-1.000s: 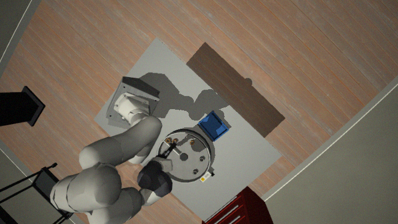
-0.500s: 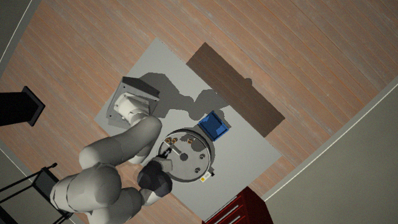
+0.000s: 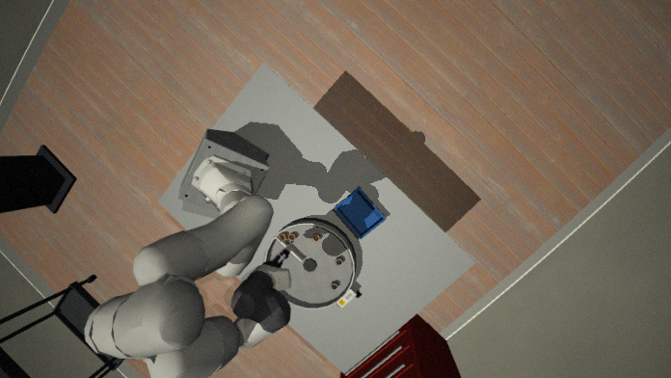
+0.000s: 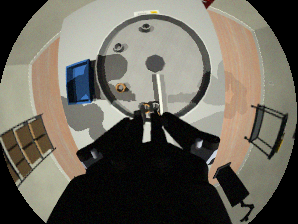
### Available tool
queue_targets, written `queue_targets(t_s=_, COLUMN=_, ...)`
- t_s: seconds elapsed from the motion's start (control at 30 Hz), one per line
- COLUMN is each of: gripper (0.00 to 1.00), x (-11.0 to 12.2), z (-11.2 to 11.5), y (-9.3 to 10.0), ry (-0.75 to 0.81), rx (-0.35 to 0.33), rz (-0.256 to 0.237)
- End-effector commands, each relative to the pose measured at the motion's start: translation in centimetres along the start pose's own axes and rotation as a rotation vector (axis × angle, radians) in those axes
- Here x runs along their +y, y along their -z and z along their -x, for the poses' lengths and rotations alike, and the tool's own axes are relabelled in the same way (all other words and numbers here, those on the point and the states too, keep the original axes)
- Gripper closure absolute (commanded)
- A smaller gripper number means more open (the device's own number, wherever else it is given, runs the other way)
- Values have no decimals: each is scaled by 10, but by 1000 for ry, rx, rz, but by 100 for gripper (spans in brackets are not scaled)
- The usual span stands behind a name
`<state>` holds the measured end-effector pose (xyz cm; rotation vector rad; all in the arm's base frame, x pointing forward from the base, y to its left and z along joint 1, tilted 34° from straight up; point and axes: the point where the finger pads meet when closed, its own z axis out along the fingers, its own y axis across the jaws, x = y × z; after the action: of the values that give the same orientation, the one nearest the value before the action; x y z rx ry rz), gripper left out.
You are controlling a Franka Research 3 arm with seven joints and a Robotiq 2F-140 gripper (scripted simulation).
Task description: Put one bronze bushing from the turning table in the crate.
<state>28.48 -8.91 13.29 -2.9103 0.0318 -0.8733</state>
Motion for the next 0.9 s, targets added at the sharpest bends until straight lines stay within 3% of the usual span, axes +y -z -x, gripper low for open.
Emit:
queue_targets(t_s=0.0, gripper=93, x=0, z=0, y=0, ry=-9, rx=-2, rz=-1)
queue_targets(t_s=0.87, gripper=91, x=0, z=0, y=0, ry=-9, rx=-2, rz=-1)
